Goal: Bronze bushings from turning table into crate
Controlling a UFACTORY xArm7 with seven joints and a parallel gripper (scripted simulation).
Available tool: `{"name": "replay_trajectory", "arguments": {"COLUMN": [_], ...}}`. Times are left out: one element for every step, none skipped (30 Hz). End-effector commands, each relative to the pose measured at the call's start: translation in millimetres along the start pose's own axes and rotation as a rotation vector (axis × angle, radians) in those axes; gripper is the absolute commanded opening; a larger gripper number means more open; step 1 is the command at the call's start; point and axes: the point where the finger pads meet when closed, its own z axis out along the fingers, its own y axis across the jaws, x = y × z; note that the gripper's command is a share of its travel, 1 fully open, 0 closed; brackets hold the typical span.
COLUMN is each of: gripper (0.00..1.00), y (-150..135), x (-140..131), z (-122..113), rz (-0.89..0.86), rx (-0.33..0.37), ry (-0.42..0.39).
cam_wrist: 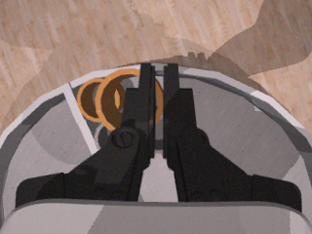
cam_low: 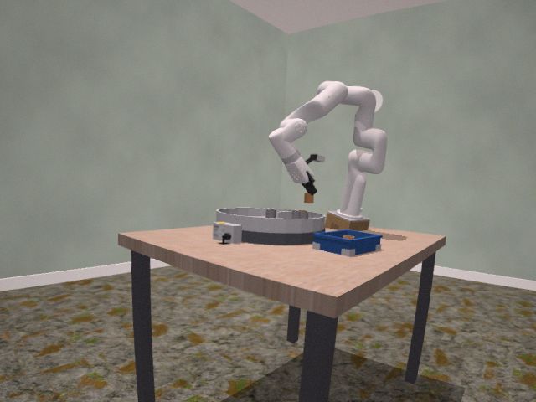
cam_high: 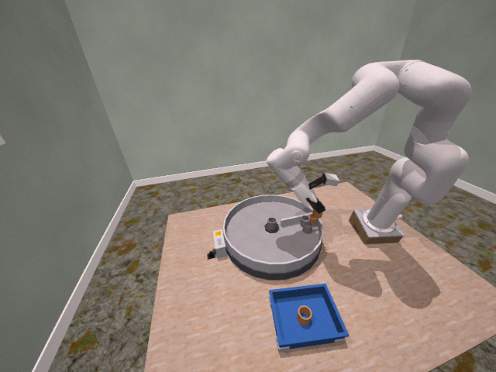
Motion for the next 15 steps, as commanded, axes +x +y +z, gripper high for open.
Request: {"name": "replay_trajectory", "arguments": {"gripper": [0.0,0.0,0.0,0.0,0.0,0.0,0.0,0.0,0.0,0.0,0.0,0.0,0.0,0.0,0.0], "y": [0,0,0,0,0,0,0,0,0,1,2,3,6,9,13], "x": [0,0,0,0,0,0,0,0,0,0,0,0,0,-1,-1], "z": [-2,-2,-2,-2,-2,-2,-2,-2,-2,-2,-2,-2,-2,-2,-3], "rz": [0.0,0.0,0.0,0.0,0.0,0.0,0.0,0.0,0.0,0.0,0.0,0.0,0.0,0.0,0.0], "rx": [0.0,0.0,0.0,0.0,0.0,0.0,0.0,0.0,0.0,0.0,0.0,0.0,0.0,0.0,0.0], "ry": [-0.004,-0.004,-0.004,-0.004,-0.004,-0.004,-0.004,-0.004,-0.004,-0.004,-0.004,-0.004,-0.004,-0.004,-0.004]}}
